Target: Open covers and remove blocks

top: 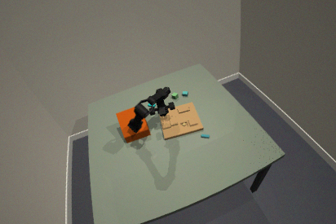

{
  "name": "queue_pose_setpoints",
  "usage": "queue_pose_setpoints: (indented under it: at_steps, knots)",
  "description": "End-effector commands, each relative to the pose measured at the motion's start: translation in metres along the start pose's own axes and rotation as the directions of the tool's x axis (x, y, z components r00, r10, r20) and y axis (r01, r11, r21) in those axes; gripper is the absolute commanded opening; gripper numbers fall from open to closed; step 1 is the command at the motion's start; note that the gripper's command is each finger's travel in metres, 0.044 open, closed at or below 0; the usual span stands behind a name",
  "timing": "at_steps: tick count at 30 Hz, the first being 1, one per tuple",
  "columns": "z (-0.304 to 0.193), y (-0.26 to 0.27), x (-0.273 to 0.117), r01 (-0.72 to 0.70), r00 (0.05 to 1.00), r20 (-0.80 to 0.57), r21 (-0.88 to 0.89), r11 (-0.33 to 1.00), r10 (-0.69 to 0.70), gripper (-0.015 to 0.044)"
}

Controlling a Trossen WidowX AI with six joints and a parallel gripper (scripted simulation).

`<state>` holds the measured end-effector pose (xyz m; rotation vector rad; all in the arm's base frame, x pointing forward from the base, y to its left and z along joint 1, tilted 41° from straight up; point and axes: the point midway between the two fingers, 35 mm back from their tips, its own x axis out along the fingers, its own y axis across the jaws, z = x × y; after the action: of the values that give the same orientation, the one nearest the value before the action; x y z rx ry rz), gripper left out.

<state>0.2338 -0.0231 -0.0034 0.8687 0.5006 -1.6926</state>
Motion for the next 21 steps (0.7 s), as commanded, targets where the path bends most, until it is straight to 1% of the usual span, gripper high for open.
queue_pose_setpoints:
  at_steps: [1, 21]
  knots:
    - [0.000, -0.001, 0.004, 0.004, 1.000, -0.001, -0.002, 1.000, -0.004, 0.0000]
    - [-0.001, -0.001, 0.024, 0.004, 1.000, -0.002, -0.002, 1.000, -0.004, 0.0000]
